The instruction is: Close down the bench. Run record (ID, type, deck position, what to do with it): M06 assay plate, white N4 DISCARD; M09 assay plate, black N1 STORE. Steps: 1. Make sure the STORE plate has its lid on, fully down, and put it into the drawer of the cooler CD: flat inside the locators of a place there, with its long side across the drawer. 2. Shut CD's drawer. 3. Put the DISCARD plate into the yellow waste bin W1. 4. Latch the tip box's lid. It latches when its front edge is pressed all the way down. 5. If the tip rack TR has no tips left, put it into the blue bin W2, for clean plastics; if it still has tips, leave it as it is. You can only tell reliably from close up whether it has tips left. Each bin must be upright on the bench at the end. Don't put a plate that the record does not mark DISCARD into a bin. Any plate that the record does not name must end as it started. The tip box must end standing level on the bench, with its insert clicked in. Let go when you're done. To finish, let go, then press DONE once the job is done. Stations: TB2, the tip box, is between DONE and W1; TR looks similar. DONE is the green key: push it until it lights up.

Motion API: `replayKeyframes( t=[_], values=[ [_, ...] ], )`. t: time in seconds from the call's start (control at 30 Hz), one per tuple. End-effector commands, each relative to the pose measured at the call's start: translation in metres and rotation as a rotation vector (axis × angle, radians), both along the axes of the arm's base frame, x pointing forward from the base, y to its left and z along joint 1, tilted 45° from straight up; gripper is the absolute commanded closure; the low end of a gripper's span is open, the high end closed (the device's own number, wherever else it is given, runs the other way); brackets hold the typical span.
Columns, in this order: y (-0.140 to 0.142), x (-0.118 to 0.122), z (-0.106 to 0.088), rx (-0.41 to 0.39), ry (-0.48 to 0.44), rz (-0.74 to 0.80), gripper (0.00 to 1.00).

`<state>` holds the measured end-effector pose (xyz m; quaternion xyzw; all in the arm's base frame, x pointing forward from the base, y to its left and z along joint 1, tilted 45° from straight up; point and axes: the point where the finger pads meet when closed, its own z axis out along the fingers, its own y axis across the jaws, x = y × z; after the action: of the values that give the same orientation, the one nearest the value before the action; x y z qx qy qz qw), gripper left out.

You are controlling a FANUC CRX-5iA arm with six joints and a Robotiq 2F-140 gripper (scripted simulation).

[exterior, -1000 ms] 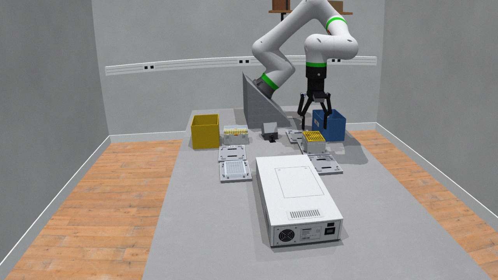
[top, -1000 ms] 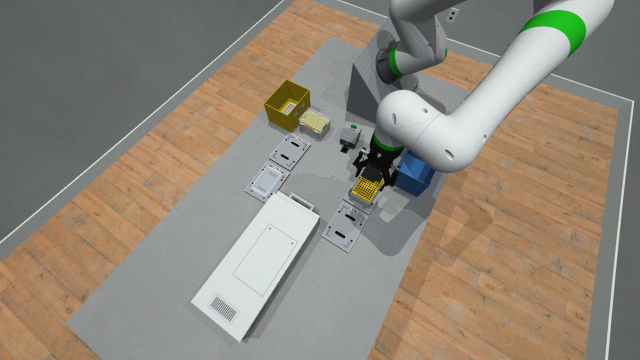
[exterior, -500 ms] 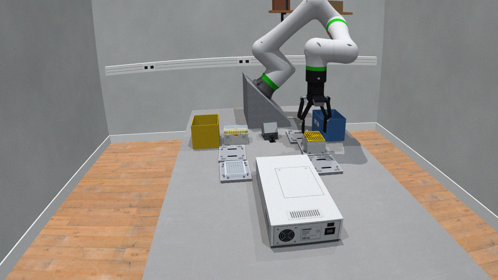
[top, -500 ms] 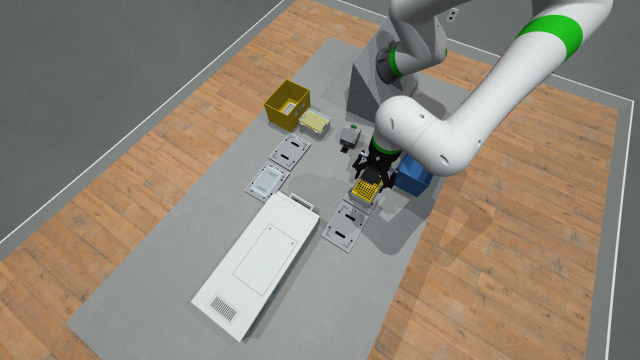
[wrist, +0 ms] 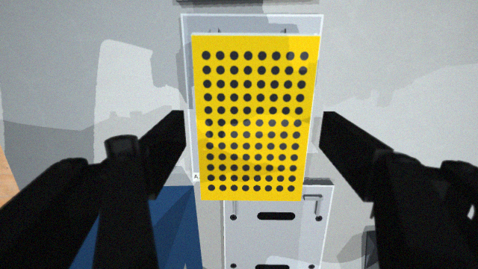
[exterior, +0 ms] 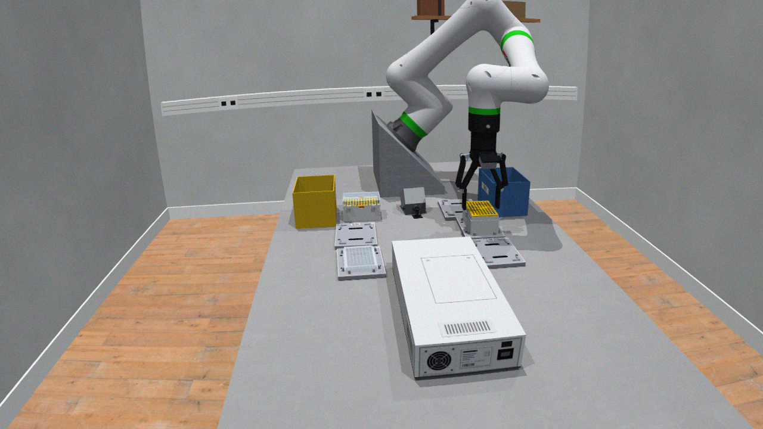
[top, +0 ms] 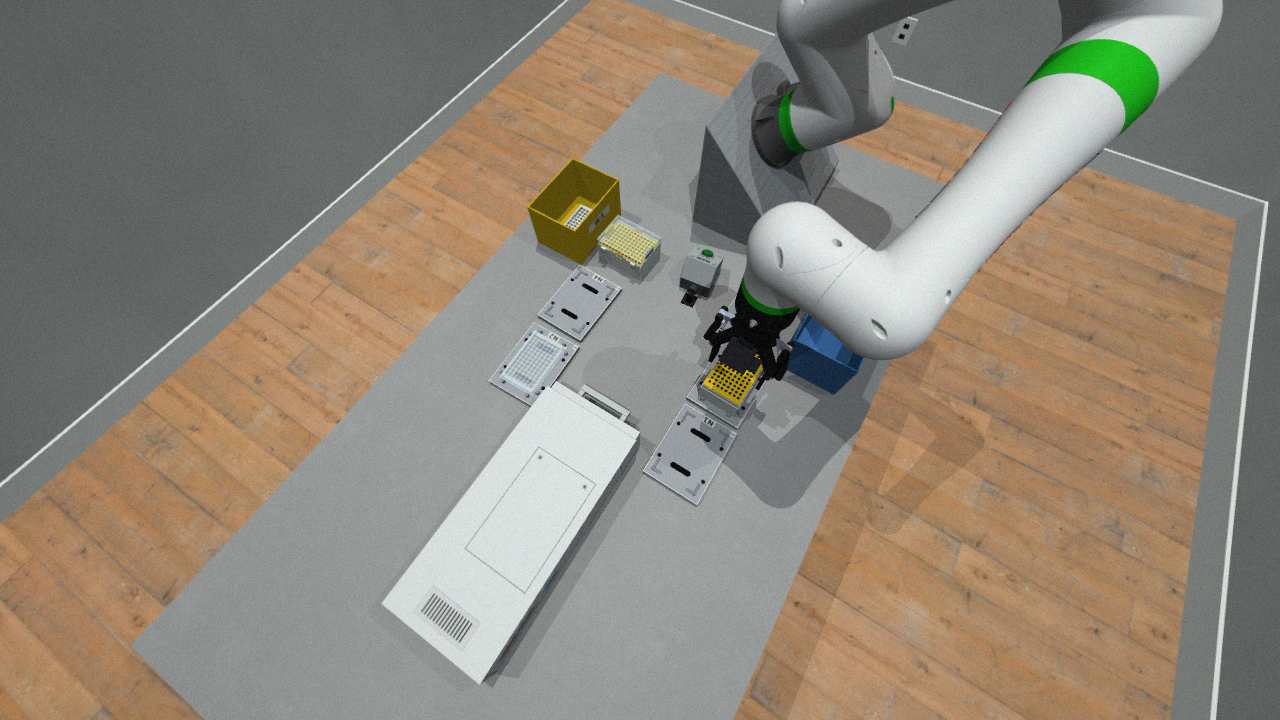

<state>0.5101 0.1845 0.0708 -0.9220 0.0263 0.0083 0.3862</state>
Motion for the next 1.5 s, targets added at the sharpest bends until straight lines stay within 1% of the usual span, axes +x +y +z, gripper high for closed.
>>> replayKeyframes(
  t=[0.0,0.33,0.7,1.1,1.47],
  values=[
    [0.003,0.001,-0.003,-0.001,-0.001,-0.001,0.30],
    [0.010,0.001,-0.010,-0.001,-0.001,-0.001,0.30],
    [0.014,0.001,-0.014,-0.001,-0.001,-0.001,0.30],
    [0.025,0.001,-0.025,-0.001,-0.001,-0.001,0.30],
    [0.025,0.001,-0.025,0.000,-0.002,-0.001,0.31]
  ],
)
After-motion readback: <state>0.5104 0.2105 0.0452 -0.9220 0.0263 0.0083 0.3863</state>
